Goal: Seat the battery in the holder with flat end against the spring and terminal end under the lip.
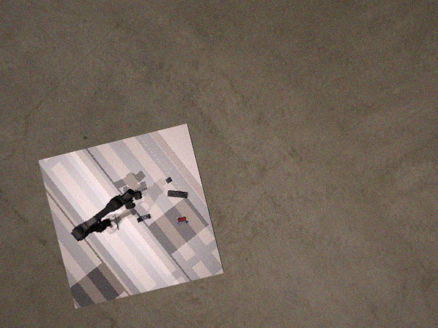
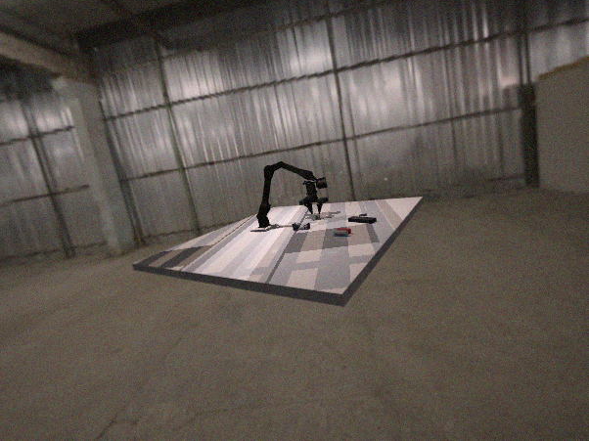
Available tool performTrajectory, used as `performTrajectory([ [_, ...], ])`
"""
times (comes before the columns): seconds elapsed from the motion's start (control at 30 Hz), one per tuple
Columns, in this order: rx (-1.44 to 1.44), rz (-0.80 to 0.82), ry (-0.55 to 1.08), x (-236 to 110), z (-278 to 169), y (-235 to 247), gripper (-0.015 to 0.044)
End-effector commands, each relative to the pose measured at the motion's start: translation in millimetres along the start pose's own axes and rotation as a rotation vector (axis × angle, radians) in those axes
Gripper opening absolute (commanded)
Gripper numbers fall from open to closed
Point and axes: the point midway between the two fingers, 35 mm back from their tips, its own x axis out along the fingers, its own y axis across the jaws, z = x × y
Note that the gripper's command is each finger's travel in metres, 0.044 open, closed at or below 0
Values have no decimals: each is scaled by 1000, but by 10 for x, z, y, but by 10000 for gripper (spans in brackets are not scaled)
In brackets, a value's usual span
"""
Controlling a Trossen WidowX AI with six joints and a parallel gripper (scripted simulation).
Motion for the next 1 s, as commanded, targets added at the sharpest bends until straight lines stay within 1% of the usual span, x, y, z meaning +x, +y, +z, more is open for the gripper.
performTrajectory([
  [0.0,7,-9,2,83,-3,-14,250],
  [0.5,7,-9,2,299,2,-26,250],
  [0.67,7,-9,2,299,2,-26,119],
  [0.83,7,-9,2,299,2,-26,88],
  [0.97,7,-9,2,286,2,-25,88],
])
